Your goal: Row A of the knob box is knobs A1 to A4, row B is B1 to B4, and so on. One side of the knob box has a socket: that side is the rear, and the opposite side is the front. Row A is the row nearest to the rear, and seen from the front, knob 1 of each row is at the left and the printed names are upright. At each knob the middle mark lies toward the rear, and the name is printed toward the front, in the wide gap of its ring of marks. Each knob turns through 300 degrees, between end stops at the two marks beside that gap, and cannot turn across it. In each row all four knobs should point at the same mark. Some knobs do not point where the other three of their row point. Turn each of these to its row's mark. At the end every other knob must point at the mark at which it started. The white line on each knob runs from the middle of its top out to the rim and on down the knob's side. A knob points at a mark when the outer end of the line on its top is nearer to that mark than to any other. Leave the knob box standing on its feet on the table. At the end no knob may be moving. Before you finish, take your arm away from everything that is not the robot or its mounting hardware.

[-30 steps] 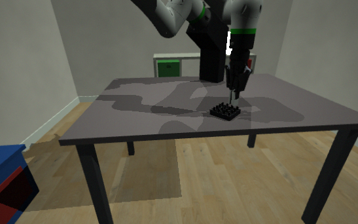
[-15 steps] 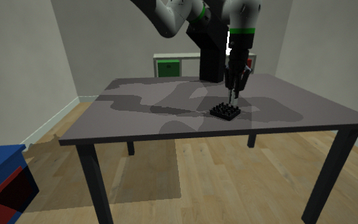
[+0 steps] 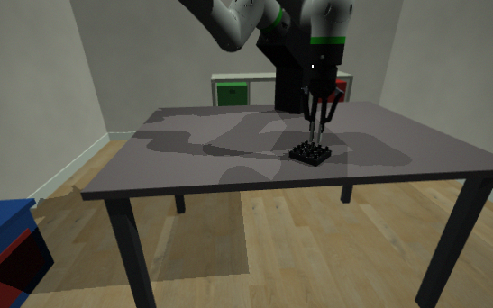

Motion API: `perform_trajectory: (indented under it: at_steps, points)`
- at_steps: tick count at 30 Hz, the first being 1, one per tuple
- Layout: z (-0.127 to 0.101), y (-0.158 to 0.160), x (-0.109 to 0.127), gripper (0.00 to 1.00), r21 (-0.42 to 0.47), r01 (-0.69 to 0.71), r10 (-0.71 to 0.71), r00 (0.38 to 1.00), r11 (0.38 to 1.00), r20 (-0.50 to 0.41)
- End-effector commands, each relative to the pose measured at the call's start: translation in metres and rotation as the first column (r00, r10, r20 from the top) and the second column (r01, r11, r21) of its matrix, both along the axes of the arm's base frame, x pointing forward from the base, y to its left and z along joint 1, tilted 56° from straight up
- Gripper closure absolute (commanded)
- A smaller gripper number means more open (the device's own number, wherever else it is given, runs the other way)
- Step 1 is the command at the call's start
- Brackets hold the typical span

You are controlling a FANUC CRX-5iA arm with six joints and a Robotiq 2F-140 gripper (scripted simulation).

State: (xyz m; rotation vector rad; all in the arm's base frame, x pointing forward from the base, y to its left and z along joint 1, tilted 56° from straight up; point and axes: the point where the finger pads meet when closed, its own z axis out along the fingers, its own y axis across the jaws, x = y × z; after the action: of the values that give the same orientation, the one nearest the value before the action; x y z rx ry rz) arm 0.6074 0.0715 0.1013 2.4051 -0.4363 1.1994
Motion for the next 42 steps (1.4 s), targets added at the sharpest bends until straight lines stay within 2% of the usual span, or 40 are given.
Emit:
perform_trajectory:
  at_steps: [1, 3, 4, 14, 18, 20, 21, 25, 35, 37, 39, 42]
  points:
    - [0.003, -0.003, -0.003, 0.88, -0.097, -0.084, 0.075, 0.993, 0.992, -0.093]
    - [0.003, -0.003, -0.003, 0.88, -0.097, -0.084, 0.075, 0.993, 0.992, -0.093]
    - [0.004, -0.005, -0.004, 0.88, -0.153, -0.141, 0.119, 0.982, 0.978, -0.145]
    - [0.010, -0.012, -0.010, 0.88, -0.308, -0.331, 0.230, 0.918, 0.892, -0.322]
    - [0.012, -0.015, -0.012, 0.88, -0.358, -0.413, 0.262, 0.878, 0.837, -0.400]
    - [0.012, -0.015, -0.012, 0.88, -0.358, -0.413, 0.262, 0.878, 0.837, -0.400]
    - [0.013, -0.017, -0.014, 0.88, -0.388, -0.472, 0.280, 0.845, 0.792, -0.456]
    - [0.015, -0.019, -0.016, 0.88, -0.417, -0.540, 0.294, 0.801, 0.731, -0.522]
    - [0.020, -0.026, -0.022, 0.88, -0.452, -0.721, 0.291, 0.651, 0.525, -0.701]
    - [0.020, -0.026, -0.022, 0.88, -0.452, -0.721, 0.291, 0.651, 0.525, -0.701]
    - [0.021, -0.028, -0.023, 0.88, -0.450, -0.752, 0.283, 0.619, 0.481, -0.733]
    - [0.021, -0.028, -0.023, 0.88, -0.448, -0.771, 0.277, 0.599, 0.454, -0.751]
